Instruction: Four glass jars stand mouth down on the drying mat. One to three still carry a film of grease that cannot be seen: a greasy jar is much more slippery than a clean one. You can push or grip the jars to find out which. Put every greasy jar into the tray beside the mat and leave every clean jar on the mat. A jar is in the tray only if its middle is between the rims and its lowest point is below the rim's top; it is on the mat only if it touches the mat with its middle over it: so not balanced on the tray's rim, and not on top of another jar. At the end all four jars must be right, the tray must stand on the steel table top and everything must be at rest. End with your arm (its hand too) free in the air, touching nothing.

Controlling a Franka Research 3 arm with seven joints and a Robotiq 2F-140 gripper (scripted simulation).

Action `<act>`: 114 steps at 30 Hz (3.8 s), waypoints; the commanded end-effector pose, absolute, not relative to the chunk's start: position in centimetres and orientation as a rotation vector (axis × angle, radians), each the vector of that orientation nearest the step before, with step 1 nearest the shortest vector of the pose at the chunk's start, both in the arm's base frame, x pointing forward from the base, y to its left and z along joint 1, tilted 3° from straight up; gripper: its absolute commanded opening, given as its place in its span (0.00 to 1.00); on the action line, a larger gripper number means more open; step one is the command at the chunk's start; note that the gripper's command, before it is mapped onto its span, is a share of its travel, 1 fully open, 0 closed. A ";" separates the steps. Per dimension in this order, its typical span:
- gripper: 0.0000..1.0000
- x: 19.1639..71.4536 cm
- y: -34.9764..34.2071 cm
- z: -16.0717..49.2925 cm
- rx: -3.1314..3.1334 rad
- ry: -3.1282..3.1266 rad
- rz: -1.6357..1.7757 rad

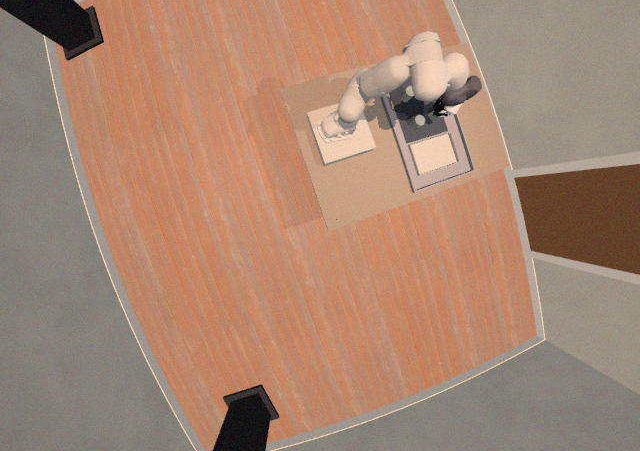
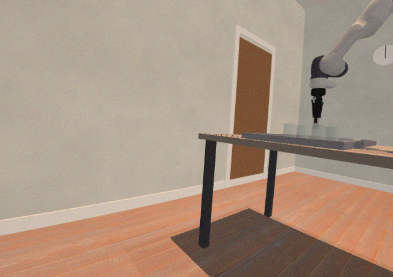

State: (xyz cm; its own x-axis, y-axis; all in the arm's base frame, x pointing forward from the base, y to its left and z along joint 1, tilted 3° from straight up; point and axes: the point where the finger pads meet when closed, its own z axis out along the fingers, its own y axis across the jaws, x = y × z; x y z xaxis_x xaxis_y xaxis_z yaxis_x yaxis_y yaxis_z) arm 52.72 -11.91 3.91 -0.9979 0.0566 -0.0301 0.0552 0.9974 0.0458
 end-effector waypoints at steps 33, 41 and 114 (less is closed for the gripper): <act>0.00 52.6 -11.4 11.7 0.080 3.104 0.070; 0.00 52.8 -6.5 11.9 0.080 3.104 0.070; 0.00 54.0 7.0 4.9 0.080 3.104 0.070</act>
